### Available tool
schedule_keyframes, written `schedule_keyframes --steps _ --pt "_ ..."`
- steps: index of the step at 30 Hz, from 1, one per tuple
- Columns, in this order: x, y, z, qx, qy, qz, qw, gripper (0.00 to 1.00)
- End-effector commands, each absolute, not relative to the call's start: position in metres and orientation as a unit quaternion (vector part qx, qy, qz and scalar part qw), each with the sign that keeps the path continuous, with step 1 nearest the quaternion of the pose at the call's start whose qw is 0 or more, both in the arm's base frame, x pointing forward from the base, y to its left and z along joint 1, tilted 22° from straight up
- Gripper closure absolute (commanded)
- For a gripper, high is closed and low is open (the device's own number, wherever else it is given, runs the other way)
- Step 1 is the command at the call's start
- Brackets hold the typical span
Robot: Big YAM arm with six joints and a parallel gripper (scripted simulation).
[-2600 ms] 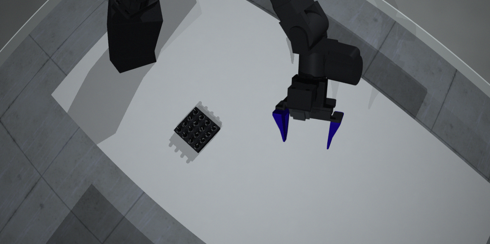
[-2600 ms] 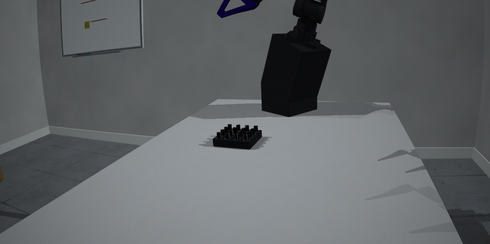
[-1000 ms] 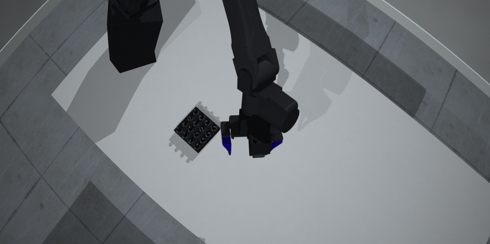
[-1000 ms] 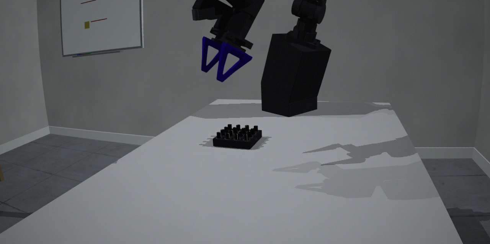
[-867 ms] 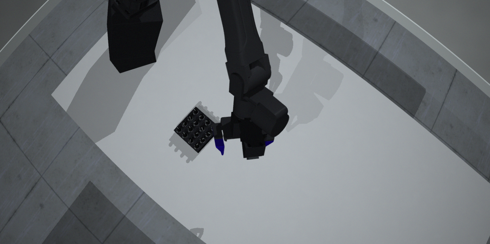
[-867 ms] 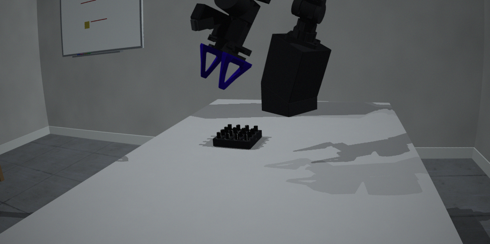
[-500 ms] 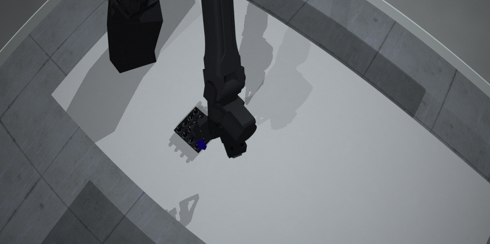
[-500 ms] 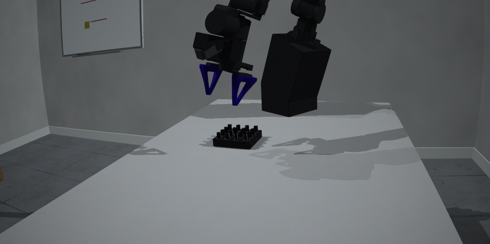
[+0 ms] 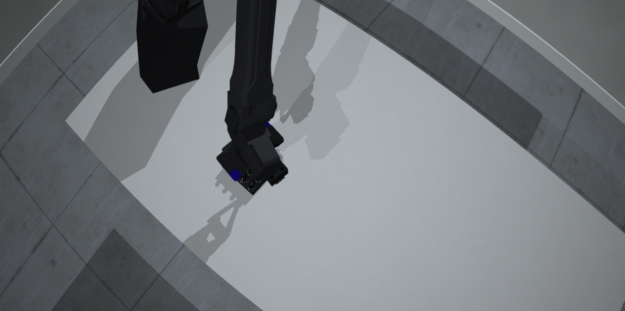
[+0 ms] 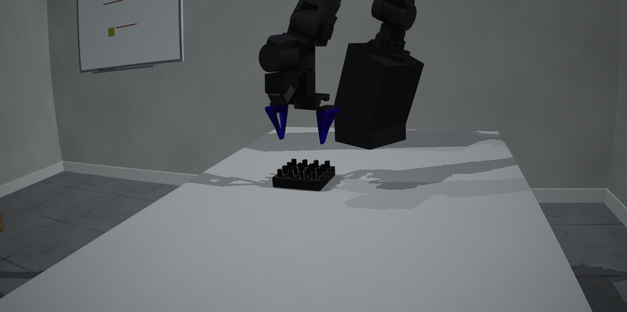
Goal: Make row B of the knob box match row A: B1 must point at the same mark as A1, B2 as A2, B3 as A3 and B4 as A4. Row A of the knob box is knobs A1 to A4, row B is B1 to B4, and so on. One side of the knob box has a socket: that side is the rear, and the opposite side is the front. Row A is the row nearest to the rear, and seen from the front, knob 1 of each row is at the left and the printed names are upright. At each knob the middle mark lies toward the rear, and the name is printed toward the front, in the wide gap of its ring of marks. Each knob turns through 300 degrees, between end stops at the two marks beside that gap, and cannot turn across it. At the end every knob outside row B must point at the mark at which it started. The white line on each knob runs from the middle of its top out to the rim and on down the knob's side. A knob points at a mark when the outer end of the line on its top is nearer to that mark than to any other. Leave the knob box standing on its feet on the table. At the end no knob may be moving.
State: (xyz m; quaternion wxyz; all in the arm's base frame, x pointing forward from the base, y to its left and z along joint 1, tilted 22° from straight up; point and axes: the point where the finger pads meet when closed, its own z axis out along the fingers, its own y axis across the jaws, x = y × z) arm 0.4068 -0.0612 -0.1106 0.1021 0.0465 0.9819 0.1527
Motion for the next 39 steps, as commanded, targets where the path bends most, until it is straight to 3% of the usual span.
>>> schedule_keyframes --steps 1,39 --pt "0.394 -0.065 -0.122 -0.010 0.981 0.159 0.106 0.00" --pt "0.403 -0.058 -0.115 -0.028 0.980 0.160 0.115 0.00"
